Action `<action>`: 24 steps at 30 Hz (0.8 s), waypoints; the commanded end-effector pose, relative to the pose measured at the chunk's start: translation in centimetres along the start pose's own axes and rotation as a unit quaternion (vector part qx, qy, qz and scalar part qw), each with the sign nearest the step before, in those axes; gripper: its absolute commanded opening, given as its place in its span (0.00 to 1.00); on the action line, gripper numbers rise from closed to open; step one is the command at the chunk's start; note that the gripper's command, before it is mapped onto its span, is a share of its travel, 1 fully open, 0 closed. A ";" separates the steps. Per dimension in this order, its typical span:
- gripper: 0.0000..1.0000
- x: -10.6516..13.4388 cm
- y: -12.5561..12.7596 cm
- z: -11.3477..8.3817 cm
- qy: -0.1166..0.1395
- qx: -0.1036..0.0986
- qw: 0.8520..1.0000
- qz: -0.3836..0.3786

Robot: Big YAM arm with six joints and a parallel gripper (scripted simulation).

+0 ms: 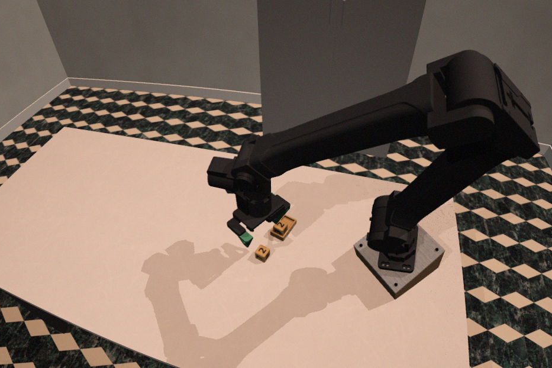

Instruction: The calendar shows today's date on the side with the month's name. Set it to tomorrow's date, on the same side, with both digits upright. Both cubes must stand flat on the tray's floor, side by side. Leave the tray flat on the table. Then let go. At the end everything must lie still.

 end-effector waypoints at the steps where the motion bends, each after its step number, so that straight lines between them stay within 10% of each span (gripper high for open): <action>1: 1.00 -0.2 0.1 0.3 -0.002 -0.001 0.995 0.095; 9: 1.00 0.1 0.2 0.5 0.002 0.002 0.982 0.187; 24: 1.00 0.1 0.3 0.9 -0.001 0.000 0.888 0.459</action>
Point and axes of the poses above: the point where the finger pads meet when closed, its own z axis out along the fingers, its own y axis across the jaws, x = y × z, the point moved 10 cm from there along -z, back along the fingers, and after that the axes turned 9 degrees about z, right-handed, at the moved point
